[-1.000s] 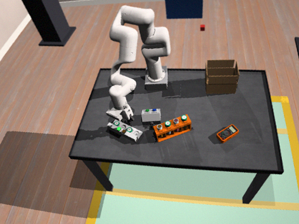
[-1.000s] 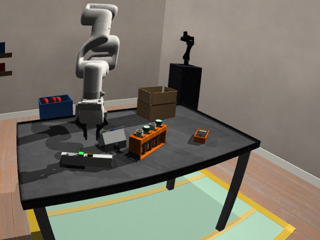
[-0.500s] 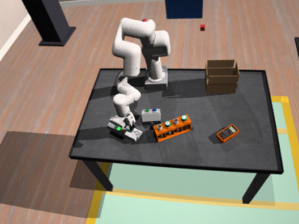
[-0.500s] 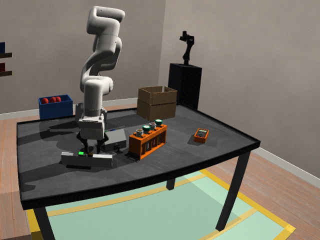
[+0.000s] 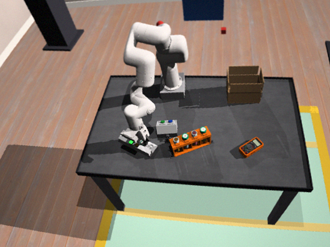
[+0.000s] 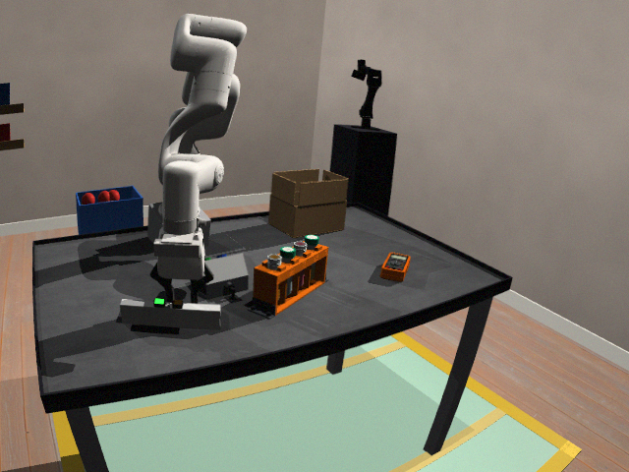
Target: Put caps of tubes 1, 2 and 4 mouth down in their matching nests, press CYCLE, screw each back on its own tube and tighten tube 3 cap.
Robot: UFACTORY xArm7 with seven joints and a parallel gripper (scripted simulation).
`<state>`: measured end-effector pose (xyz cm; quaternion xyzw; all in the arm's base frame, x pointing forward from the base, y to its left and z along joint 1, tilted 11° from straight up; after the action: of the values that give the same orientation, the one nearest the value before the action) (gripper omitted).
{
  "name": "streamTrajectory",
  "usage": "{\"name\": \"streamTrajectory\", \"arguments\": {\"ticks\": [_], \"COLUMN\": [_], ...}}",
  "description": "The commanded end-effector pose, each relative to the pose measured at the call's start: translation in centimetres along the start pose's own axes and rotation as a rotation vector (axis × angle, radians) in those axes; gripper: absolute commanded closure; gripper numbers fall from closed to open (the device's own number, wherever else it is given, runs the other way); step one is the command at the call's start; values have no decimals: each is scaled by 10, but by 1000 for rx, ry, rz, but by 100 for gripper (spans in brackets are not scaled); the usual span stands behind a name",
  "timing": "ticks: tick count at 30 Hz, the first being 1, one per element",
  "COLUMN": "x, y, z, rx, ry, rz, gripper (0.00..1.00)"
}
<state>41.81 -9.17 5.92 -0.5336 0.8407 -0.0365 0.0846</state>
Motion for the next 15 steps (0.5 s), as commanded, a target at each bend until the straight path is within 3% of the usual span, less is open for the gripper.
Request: {"name": "streamTrajectory", "arguments": {"ticks": [1,15], "x": [0,1], "y": [-1,0], "z": [1,8], "rx": [3,3], "ry": [-1,-1], "rz": [0,0], "gripper": [54,54]}}
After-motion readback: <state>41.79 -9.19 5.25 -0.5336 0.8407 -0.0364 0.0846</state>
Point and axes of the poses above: the point where the finger pads meet when closed, its own z axis out along the fingers, its own x axis across the jaws, y = z × x, the point moved 4 cm from there along -z, back along the fingers, and after that the axes turned 6 degrees about z, right-handed, at the moved point
